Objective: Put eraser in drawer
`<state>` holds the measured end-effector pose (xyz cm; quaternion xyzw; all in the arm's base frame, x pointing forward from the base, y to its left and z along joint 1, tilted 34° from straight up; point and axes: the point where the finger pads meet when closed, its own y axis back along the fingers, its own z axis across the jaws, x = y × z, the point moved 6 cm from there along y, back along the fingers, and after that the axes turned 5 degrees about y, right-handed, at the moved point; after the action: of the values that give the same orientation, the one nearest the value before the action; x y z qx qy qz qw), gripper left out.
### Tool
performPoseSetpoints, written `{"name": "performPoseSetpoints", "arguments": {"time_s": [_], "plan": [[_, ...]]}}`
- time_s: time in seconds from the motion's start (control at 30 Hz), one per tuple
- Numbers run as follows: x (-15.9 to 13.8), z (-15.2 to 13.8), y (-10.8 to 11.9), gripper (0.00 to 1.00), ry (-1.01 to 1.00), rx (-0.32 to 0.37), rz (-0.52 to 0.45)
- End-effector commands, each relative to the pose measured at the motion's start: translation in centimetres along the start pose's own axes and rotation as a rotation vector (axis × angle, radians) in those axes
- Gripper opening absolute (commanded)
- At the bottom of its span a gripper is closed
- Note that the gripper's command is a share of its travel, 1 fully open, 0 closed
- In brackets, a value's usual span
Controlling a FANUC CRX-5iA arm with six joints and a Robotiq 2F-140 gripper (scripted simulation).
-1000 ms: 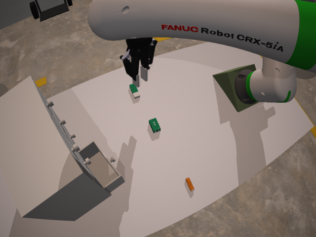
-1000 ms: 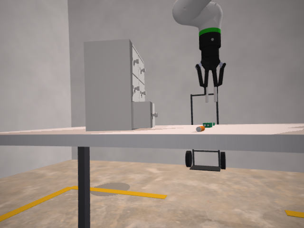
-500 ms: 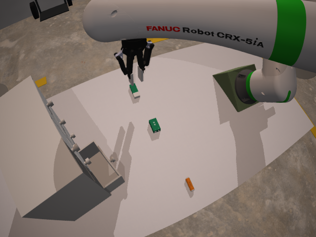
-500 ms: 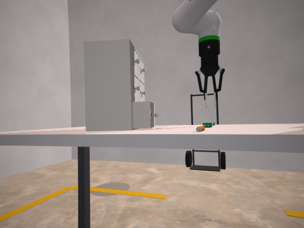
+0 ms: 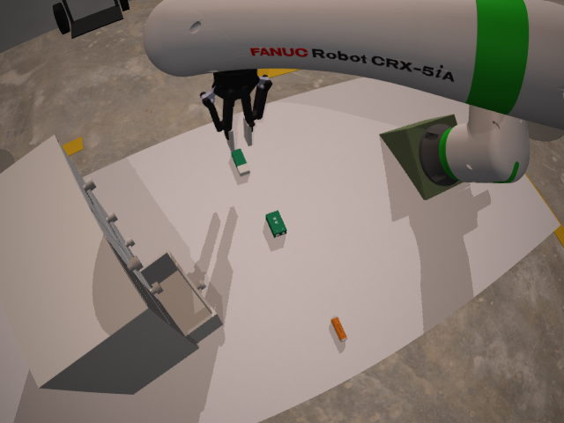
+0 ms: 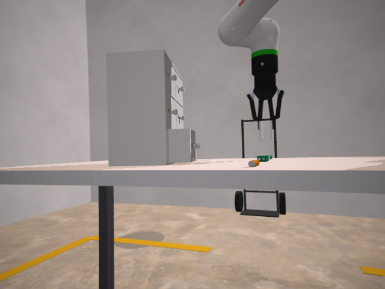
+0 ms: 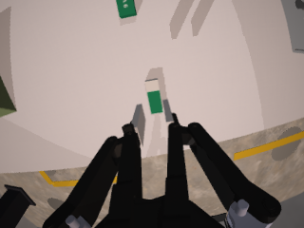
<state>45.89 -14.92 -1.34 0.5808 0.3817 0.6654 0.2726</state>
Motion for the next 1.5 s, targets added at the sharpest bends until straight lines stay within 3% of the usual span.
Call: {"name": "performPoseSetpoints", "arguments": {"time_s": [0.0,1.47], "plan": [[-0.13,0.03,-0.07,0.2,-0.012,0.0,0.0],[-0.18,0.04,-0.15,0.23,-0.017,0.0,0.0]]}}
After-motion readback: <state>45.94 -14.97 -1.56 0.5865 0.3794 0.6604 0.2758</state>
